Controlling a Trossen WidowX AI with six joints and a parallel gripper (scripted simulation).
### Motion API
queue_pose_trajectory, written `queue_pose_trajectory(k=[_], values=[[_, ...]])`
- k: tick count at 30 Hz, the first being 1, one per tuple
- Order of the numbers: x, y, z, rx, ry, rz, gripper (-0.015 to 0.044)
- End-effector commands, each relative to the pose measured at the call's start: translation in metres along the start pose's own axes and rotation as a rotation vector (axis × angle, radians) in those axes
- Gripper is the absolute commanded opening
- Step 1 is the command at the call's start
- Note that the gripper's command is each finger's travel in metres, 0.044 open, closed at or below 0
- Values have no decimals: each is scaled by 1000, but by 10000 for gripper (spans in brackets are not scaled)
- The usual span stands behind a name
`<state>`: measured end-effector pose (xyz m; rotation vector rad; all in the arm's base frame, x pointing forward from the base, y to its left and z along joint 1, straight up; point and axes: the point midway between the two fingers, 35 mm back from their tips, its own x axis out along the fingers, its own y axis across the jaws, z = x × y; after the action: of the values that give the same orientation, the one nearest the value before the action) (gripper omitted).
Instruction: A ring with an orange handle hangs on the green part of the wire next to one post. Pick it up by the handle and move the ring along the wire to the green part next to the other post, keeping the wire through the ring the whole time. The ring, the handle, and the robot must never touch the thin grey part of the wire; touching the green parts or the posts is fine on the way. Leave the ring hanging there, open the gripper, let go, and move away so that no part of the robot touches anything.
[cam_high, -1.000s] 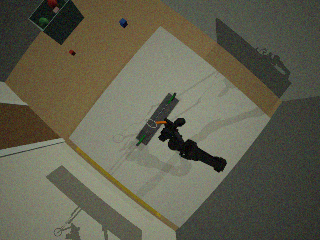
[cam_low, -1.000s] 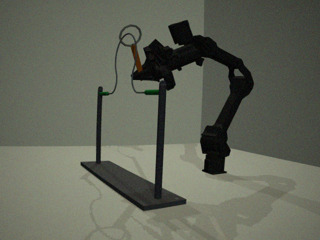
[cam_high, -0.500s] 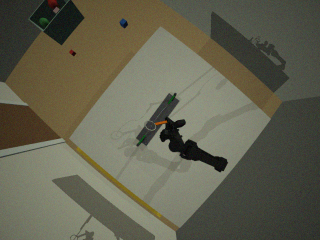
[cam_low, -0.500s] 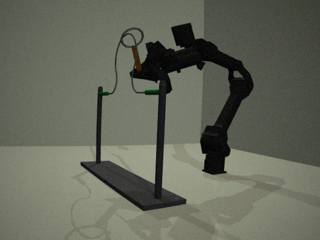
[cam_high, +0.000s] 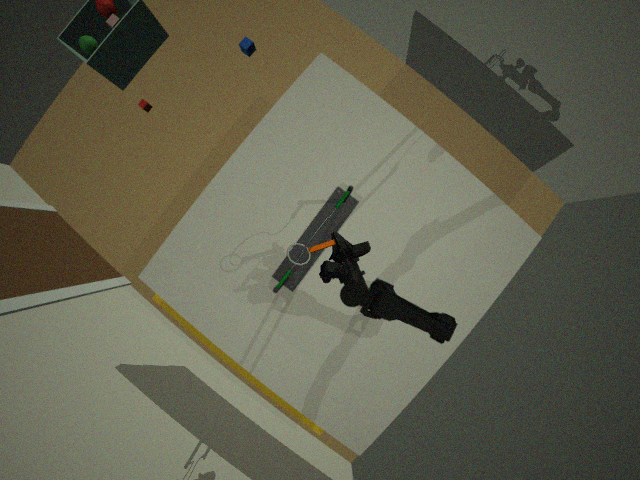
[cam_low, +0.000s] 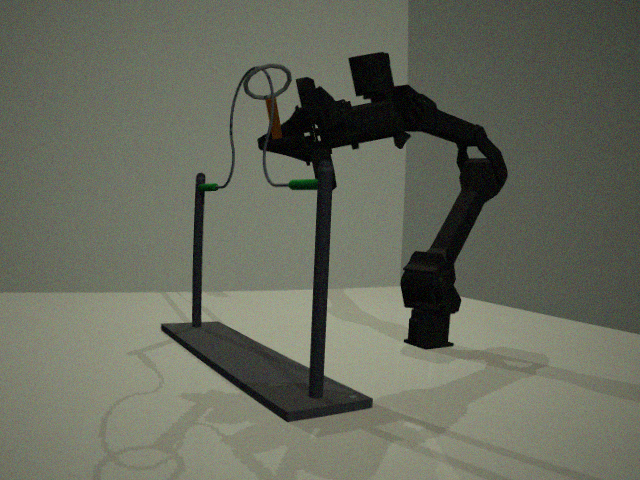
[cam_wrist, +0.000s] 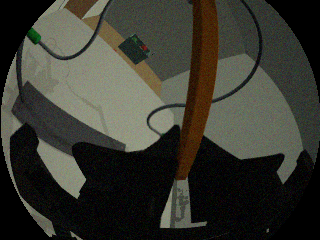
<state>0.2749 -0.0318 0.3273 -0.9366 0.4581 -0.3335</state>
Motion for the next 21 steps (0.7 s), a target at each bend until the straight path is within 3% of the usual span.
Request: queue_pose_trajectory(k=[1, 21], values=[[-2, -5, -1, -49, -9, -44, -150], [-2, -16, 0, -278, -40, -197, -150]])
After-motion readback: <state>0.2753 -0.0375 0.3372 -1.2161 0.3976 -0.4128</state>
